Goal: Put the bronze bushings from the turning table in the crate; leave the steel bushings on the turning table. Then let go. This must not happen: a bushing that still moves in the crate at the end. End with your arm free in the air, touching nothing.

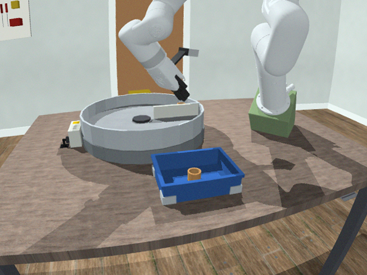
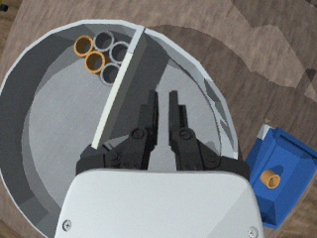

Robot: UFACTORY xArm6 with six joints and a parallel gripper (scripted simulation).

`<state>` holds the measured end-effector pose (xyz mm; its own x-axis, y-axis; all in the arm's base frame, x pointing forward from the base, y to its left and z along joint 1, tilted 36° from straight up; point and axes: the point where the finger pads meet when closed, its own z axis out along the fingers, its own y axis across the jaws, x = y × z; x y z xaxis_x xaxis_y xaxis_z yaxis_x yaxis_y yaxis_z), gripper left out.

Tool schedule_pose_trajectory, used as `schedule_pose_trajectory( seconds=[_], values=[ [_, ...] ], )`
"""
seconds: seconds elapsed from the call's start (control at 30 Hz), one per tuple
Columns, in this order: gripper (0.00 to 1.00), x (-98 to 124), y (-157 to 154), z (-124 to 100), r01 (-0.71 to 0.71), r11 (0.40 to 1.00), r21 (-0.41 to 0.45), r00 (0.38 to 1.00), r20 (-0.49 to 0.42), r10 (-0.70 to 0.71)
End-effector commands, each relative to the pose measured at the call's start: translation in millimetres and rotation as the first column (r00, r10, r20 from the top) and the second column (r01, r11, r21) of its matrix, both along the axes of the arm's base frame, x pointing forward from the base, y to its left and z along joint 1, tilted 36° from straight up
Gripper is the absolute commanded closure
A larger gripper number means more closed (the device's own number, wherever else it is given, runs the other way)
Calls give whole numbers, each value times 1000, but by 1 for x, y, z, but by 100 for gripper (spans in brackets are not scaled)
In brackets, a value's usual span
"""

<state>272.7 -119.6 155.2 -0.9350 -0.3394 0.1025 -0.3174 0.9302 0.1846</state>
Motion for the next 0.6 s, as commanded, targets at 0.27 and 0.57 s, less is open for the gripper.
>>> schedule_pose_trajectory(
  seconds=[0.27,0.57],
  values=[
    [90,-9,-80,-41,-207,969,-138,971,90,220],
    [90,-14,-108,-55,-279,941,-192,947,107,302]
  ],
)
